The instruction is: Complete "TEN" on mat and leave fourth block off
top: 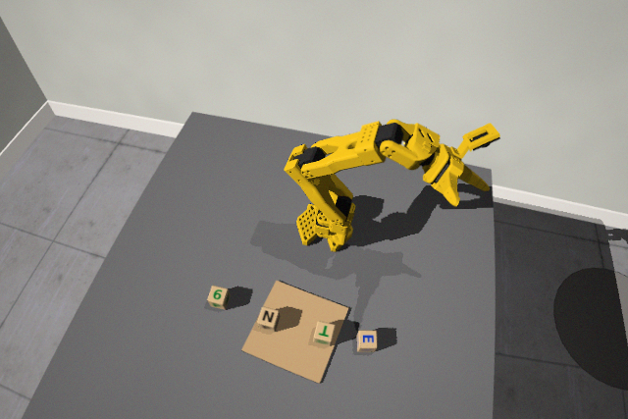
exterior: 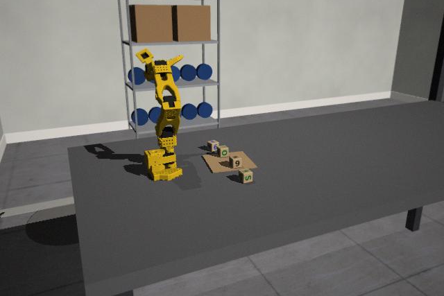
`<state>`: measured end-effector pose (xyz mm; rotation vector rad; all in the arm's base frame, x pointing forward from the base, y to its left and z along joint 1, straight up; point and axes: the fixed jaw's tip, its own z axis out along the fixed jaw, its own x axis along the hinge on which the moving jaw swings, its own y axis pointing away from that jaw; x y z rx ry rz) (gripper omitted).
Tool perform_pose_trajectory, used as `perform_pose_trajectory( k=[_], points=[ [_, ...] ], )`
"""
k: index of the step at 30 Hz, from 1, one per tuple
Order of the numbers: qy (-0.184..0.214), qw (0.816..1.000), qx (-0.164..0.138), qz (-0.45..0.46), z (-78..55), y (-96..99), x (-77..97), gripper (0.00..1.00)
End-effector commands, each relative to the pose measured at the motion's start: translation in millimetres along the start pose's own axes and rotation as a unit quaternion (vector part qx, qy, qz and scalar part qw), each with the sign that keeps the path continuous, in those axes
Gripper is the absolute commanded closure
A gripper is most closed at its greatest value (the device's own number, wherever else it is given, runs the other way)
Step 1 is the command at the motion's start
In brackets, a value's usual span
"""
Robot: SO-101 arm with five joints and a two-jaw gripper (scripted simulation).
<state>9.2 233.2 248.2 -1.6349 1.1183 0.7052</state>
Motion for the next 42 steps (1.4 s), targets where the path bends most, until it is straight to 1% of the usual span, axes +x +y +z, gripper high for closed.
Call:
perform_pose_trajectory(
  k=[1,34,35,38,42],
  points=[
    [-0.001,1.000,0.000,0.001,-0.6,-0.2,-0.3,0.00],
    [-0.001,1.000,0.000,0.001,-0.6,-0.2,-0.3,0.00],
    [0.032,0.999,-0.015,0.001,7.5,6.2,13.2,0.00],
    [0.026,1.000,-0.013,0.001,5.4,5.4,11.6,0.00],
    [0.006,1.000,-0.003,0.001,-2.5,2.6,5.7,0.00]
  ],
)
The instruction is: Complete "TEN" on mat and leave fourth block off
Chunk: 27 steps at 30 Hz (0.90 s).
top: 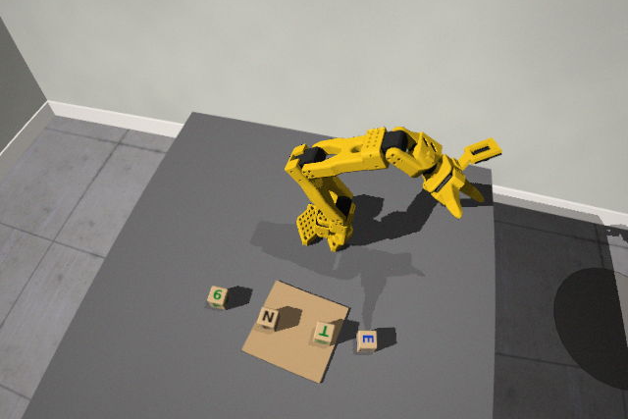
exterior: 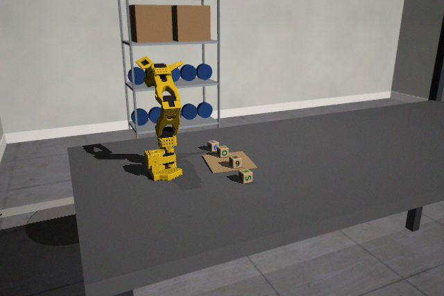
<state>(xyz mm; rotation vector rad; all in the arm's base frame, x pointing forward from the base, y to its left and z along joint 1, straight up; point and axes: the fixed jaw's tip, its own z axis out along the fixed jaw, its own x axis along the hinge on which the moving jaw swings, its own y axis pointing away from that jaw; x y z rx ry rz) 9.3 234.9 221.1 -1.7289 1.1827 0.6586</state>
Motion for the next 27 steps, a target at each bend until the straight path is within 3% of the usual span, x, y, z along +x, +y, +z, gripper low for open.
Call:
perform_pose_trajectory(
  k=[1,12,21,27],
  points=[
    [-0.051,0.998,0.024,0.001,-17.7,-7.9,-16.7,0.00],
    [-0.068,0.997,0.032,0.001,-25.3,-9.8,-20.7,0.00],
    [-0.107,0.993,0.050,0.001,-43.9,-13.7,-29.0,0.00],
    [-0.110,0.993,0.052,0.001,-45.2,-13.9,-29.5,0.00]
  ],
)
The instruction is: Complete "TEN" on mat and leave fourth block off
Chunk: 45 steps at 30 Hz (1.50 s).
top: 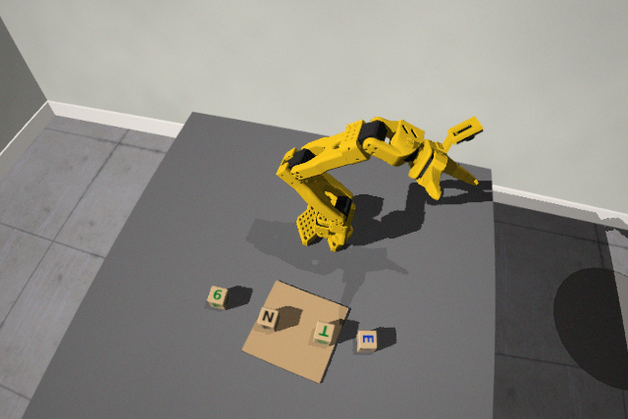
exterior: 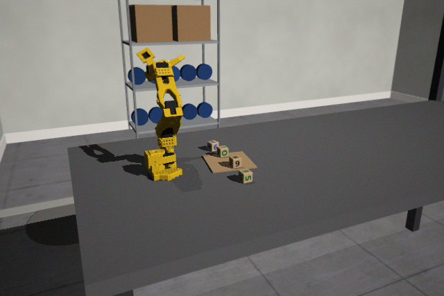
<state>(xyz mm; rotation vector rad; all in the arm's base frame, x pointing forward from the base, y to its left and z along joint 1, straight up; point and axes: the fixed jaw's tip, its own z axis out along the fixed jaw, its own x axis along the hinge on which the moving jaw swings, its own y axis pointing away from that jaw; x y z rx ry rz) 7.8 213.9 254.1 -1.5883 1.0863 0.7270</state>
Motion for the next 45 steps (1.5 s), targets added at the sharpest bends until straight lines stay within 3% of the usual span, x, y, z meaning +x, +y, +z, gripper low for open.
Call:
perform_pose_trajectory(
  k=[1,18,45],
  points=[
    [-0.034,0.999,0.016,0.001,-9.6,-6.2,-12.9,0.00],
    [-0.056,0.998,0.027,0.001,-19.7,-9.1,-18.3,0.00],
    [0.036,0.994,0.086,0.051,-16.5,-34.4,17.7,0.00]
  ],
)
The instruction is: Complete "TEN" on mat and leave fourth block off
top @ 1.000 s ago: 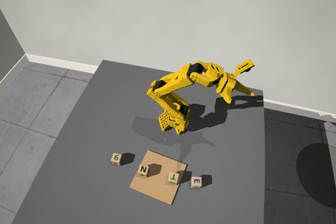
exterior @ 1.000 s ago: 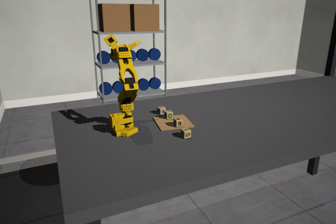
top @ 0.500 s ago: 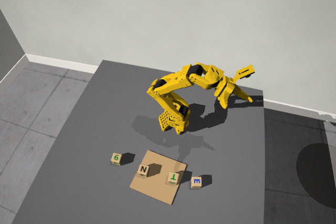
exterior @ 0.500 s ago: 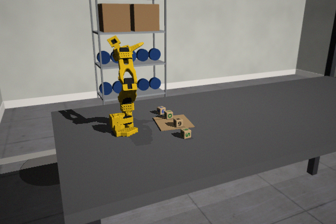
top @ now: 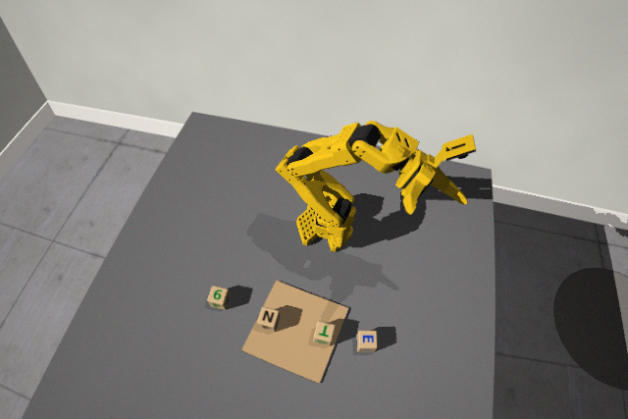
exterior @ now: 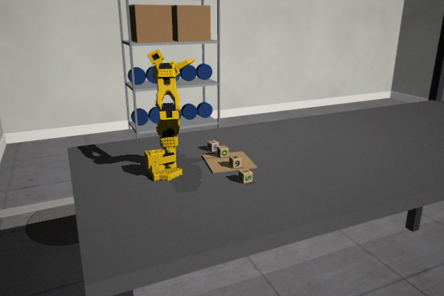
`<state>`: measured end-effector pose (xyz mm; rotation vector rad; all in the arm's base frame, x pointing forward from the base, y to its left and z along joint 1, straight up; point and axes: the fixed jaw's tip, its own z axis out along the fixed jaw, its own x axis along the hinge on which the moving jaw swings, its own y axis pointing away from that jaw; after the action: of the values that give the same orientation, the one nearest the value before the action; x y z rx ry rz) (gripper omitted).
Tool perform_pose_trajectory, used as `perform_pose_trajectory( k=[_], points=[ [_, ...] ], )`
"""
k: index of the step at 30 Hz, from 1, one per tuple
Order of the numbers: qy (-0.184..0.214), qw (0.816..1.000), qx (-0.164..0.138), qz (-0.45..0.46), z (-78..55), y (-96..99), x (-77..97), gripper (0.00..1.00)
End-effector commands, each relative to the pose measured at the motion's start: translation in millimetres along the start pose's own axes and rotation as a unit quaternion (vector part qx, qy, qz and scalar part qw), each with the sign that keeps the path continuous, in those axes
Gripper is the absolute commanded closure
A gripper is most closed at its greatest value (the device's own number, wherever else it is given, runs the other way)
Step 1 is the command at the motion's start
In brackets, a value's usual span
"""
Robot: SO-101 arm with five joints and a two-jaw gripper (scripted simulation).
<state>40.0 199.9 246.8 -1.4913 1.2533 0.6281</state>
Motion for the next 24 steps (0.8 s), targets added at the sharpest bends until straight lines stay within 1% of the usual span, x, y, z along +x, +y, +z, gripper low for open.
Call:
perform_pose_trajectory(
  k=[1,8,17,24],
  points=[
    [-0.012,1.000,0.023,0.012,-6.6,-9.8,-5.0,0.00],
    [-0.009,1.000,0.026,0.015,-6.4,-10.9,-3.6,0.00],
    [0.032,0.997,0.054,0.040,-5.2,-23.0,12.4,0.00],
    [0.036,0.997,0.056,0.043,-5.2,-24.0,13.9,0.00]
  ],
)
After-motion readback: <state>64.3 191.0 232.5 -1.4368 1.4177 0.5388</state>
